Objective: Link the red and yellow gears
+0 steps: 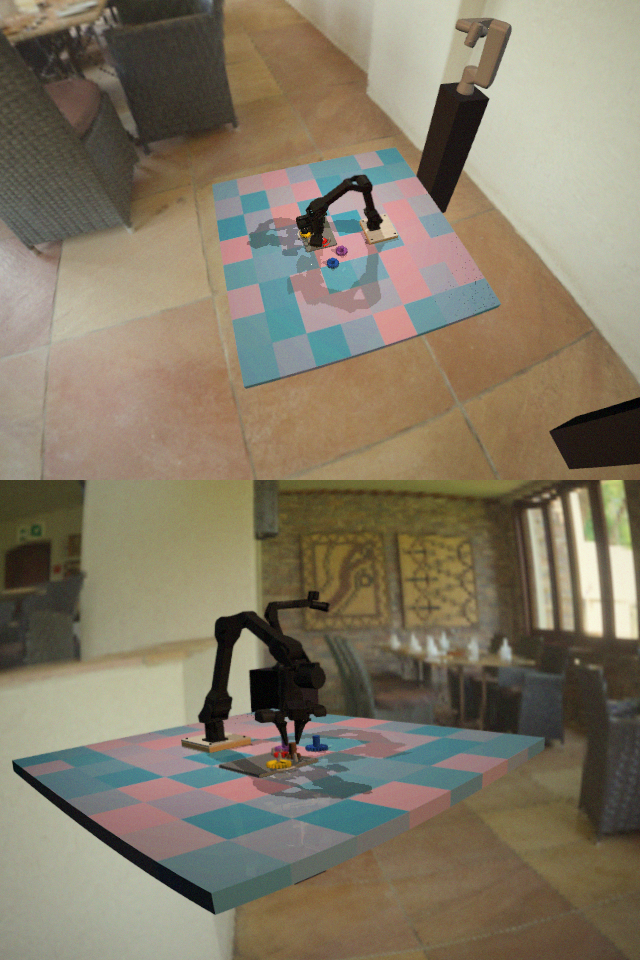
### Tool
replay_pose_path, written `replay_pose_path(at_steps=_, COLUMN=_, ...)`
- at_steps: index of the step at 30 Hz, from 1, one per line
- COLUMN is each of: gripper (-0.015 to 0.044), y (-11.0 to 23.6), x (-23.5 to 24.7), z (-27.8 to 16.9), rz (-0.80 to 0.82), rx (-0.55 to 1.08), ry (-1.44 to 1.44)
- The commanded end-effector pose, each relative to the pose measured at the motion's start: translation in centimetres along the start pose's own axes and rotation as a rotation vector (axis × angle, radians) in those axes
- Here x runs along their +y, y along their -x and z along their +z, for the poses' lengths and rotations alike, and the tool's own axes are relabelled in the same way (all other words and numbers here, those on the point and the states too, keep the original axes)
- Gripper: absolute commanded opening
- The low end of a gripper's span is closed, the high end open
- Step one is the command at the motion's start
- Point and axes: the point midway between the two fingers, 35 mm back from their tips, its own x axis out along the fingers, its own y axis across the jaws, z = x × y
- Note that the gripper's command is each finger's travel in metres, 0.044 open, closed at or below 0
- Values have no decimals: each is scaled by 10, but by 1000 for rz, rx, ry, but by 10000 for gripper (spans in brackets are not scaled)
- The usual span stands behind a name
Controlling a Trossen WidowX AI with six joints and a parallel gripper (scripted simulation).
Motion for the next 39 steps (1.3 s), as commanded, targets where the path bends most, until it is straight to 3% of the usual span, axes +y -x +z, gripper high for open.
replay_pose_path(at_steps=1, gripper=140, y=15, x=1, z=2, rz=5, rx=-9, ry=-40)
replay_pose_path(at_steps=7, gripper=140, y=44, x=1, z=1, rz=6, rx=-8, ry=-108)
replay_pose_path(at_steps=10, gripper=219, y=34, x=21, z=-12, rz=5, rx=-5, ry=73)
replay_pose_path(at_steps=17, gripper=402, y=35, x=104, z=-82, rz=15, rx=-6, ry=805)
replay_pose_path(at_steps=19, gripper=440, y=36, x=111, z=-89, rz=16, rx=-7, ry=874)
replay_pose_path(at_steps=39, gripper=440, y=4, x=112, z=-90, rz=16, rx=-6, ry=874)
